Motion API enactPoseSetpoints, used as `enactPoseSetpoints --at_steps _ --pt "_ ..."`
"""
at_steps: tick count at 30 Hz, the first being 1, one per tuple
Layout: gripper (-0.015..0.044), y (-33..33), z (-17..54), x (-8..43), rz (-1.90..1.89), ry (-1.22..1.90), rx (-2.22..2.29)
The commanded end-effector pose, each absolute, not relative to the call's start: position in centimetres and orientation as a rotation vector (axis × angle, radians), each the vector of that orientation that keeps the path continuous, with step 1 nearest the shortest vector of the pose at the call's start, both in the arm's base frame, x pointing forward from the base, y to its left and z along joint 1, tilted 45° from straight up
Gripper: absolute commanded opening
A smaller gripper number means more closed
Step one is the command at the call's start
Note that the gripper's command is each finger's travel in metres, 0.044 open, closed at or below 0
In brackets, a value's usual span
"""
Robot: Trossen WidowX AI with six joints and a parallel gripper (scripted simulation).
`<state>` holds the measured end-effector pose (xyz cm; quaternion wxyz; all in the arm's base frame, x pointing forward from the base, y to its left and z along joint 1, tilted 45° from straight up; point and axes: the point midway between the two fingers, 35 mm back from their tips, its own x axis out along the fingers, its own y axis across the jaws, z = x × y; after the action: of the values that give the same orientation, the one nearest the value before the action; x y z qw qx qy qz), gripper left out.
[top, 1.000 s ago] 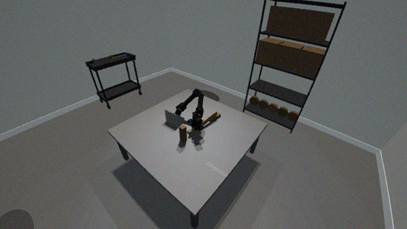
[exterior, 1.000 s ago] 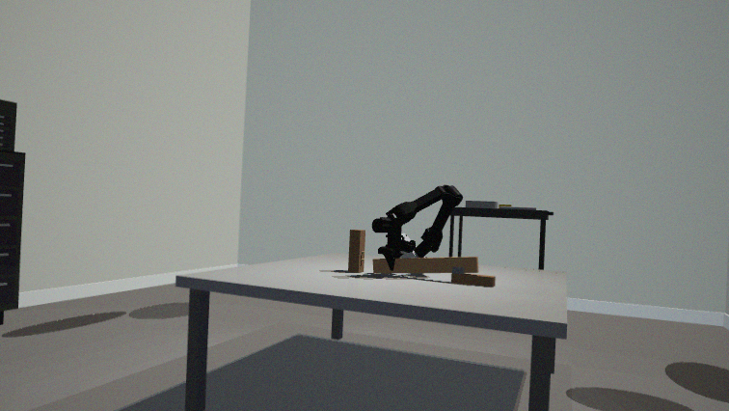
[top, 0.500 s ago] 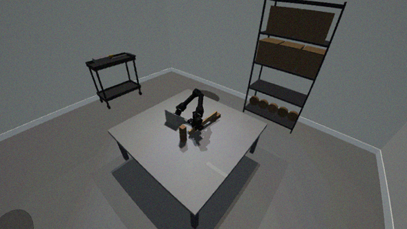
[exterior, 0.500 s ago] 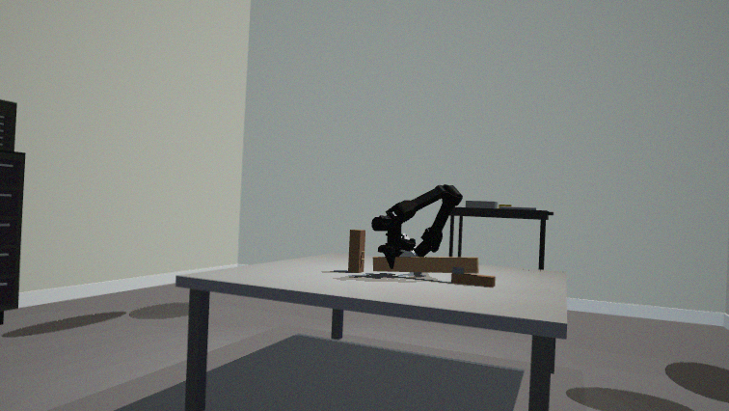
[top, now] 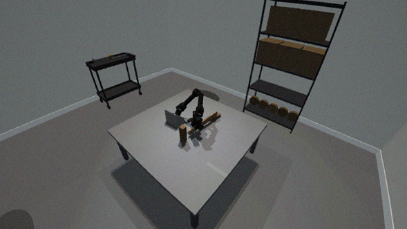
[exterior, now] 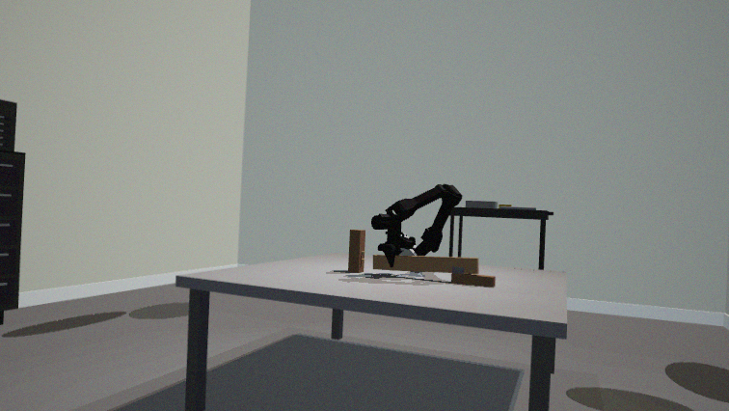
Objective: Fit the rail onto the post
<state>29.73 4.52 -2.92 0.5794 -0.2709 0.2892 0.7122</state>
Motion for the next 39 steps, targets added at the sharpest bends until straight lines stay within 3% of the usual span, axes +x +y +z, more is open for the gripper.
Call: enactPoseSetpoints --at_steps 1,39 --pt "0.0000 4.1 -2.4 30.2 1.651 0.663 -0.637" --pt "0.0000 3.3 -1.6 30.4 1.651 0.664 -0.637"
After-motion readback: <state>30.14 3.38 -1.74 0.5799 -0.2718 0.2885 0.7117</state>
